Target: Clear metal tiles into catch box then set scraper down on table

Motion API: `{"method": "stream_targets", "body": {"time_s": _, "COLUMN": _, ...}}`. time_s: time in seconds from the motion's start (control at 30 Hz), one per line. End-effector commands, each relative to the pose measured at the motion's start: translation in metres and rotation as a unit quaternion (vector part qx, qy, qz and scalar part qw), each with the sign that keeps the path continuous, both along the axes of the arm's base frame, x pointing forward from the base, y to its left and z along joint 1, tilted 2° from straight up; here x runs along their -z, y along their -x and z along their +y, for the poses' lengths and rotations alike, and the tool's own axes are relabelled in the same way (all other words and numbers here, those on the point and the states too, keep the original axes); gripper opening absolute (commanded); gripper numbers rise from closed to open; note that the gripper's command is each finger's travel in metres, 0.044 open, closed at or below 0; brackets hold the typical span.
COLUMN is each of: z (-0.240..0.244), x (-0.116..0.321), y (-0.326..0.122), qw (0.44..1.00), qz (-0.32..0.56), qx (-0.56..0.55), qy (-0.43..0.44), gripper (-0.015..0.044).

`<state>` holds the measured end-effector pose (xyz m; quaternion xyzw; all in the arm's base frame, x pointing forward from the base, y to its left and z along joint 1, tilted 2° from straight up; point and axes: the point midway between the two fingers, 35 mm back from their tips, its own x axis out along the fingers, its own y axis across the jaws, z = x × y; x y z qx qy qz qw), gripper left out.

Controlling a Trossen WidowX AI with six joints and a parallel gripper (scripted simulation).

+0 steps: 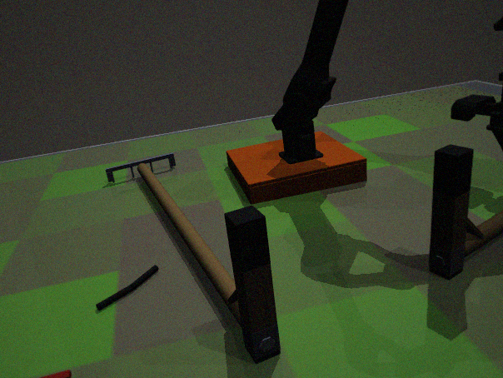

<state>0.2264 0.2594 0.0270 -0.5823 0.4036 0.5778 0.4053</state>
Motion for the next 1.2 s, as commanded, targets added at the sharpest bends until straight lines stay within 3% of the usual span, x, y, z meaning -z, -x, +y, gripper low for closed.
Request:
{"method": "stream_targets", "body": {"time_s": 0.0, "z": -0.001, "x": 0.009, "y": 0.002, "qw": 1.0, "qz": 0.001, "qx": 0.004, "qy": -0.001, "gripper": 0.0}}
{"method": "stream_targets", "body": {"time_s": 1.17, "z": 0.009, "x": 0.018, "y": -0.021, "qw": 1.0, "qz": 0.0, "qx": 0.006, "qy": -0.002, "gripper": 0.0}}
